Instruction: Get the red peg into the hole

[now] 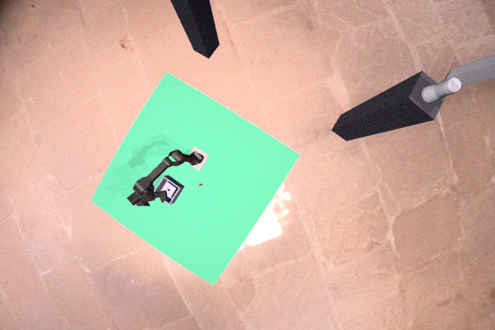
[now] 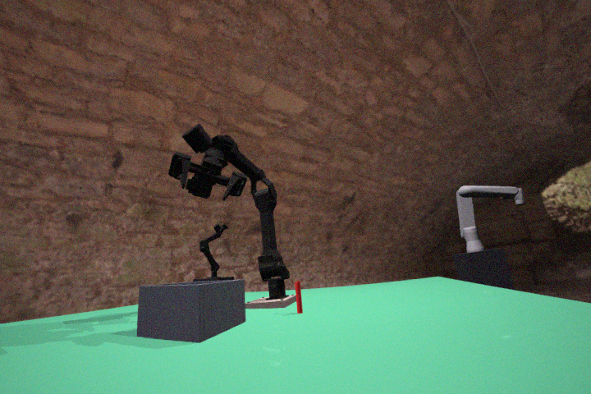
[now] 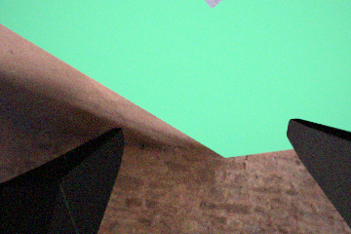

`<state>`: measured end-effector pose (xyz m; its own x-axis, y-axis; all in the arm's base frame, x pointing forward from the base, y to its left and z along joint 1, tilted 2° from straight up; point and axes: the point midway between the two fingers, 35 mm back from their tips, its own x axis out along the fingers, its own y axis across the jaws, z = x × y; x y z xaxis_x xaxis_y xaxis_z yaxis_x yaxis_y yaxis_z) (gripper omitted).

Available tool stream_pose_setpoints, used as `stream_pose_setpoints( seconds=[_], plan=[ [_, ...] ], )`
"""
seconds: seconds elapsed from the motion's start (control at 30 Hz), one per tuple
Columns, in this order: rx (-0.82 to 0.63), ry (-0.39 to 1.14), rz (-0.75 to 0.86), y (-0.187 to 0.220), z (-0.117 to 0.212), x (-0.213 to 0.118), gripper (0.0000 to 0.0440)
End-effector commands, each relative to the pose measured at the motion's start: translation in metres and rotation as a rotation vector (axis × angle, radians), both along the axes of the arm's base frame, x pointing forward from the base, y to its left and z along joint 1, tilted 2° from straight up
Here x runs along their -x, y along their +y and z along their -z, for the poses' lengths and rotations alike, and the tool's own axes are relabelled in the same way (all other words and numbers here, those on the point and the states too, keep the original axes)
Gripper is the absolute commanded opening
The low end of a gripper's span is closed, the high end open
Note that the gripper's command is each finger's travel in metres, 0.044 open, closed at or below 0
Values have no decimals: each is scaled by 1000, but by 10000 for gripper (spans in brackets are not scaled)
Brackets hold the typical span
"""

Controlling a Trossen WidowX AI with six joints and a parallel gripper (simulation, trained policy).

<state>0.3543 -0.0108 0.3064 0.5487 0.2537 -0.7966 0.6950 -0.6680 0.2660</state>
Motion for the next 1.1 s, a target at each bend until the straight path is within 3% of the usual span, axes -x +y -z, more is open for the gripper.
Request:
stream_pose_setpoints(
  seconds=[0.0, 0.6, 1.07],
  plan=[
    [60, 61, -106, 24, 16, 23, 440],
    [334, 318, -602, 99, 104, 130, 440],
    [517, 367, -903, 121, 173, 169, 440]
  ],
)
